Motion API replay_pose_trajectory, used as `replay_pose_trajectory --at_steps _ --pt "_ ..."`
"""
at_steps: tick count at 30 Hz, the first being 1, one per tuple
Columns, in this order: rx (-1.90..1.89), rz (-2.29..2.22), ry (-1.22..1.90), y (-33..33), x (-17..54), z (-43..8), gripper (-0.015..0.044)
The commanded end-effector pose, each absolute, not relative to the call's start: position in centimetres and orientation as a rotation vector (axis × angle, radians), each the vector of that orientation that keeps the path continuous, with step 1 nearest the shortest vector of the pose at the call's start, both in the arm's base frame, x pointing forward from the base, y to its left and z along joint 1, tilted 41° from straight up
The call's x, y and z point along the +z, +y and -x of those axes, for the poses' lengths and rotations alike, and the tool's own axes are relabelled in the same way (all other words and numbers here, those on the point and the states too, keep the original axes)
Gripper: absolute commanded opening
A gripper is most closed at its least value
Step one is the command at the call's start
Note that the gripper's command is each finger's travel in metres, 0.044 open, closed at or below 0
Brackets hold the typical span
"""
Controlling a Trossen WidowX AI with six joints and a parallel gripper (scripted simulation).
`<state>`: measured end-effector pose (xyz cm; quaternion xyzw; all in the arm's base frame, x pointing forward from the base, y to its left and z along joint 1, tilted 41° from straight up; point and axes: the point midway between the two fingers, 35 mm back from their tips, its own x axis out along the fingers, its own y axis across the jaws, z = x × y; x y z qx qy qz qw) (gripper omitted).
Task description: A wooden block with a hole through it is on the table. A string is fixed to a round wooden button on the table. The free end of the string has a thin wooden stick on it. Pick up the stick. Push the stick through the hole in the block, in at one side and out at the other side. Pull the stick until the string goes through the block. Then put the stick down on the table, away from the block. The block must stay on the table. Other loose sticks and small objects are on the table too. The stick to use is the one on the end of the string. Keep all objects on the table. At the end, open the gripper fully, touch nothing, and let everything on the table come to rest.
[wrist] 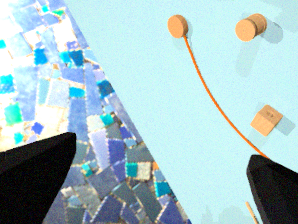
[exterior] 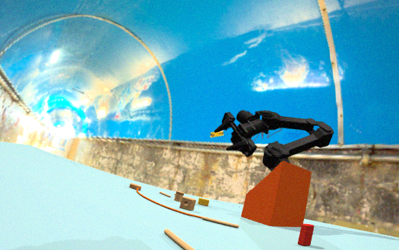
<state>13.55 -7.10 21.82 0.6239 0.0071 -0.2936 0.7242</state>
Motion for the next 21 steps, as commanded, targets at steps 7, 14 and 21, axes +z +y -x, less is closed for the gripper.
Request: replay_pose_trajectory --at_steps 7,14,21 --pt "-0.686 -1.297 0.092 -7.9 21.5 -14.4 0.0440" --pt "-0.730 -0.967 0.343 -9.5 20.2 -16.6 0.0440" --pt "-0.660 -0.391 0.755 -11.1 17.2 -20.3 0.0440"
